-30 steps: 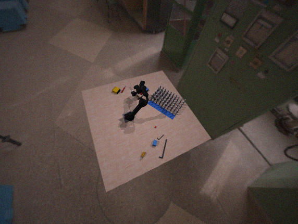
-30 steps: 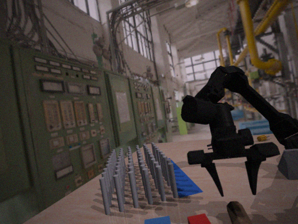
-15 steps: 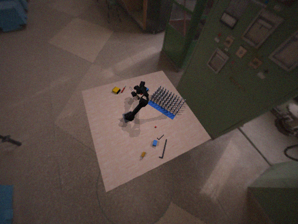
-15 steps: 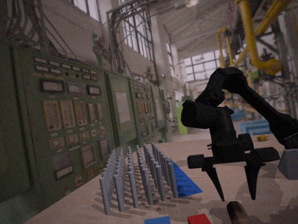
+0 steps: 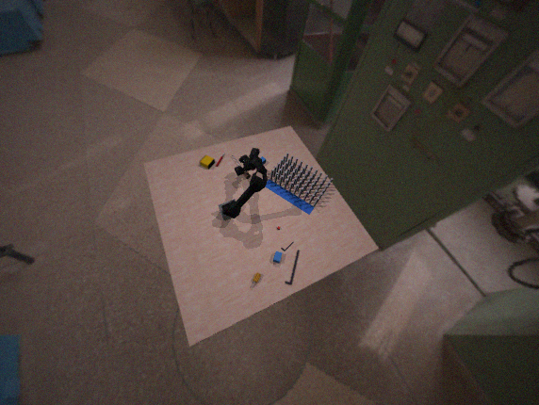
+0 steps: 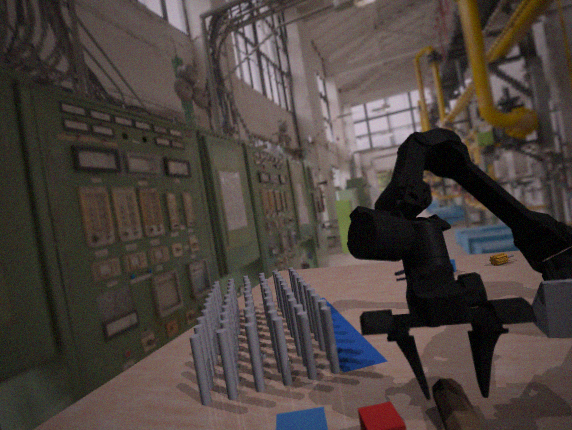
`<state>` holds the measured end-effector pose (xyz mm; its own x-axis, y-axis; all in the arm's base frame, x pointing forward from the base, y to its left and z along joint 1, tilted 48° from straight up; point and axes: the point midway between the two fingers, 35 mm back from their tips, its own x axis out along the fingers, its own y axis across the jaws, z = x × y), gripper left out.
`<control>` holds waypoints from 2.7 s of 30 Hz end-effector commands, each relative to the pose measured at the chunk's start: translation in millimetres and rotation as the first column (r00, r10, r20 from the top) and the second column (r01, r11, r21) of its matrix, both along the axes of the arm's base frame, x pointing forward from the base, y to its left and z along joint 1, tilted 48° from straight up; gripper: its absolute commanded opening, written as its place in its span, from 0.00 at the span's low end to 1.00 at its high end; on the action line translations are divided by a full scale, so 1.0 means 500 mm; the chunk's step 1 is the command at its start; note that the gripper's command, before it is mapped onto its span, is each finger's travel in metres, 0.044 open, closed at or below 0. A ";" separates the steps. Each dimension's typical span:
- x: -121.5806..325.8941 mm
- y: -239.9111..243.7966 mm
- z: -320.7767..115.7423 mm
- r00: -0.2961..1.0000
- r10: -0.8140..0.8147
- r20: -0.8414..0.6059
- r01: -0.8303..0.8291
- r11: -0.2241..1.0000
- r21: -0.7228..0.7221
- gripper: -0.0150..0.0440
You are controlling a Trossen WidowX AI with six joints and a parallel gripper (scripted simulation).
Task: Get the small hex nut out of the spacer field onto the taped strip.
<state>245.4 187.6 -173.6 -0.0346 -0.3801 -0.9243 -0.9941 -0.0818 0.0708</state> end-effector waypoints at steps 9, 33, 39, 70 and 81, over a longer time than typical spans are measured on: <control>0.001 -0.031 -0.027 1.000 0.008 0.003 -0.008 1.000 -0.006 0.73; 0.001 -0.048 -0.043 1.000 0.010 0.003 -0.009 1.000 -0.007 0.38; 0.013 0.011 -0.002 1.000 0.009 0.003 -0.009 1.000 -0.003 0.25; 0.007 0.175 0.233 0.997 -0.053 0.060 0.053 0.999 -0.004 0.25; 0.033 0.115 0.340 0.961 -0.186 0.205 0.188 0.982 0.009 0.25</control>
<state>259.6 252.5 -18.5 0.0559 -0.3920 -0.9183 -0.9932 0.0724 -0.0913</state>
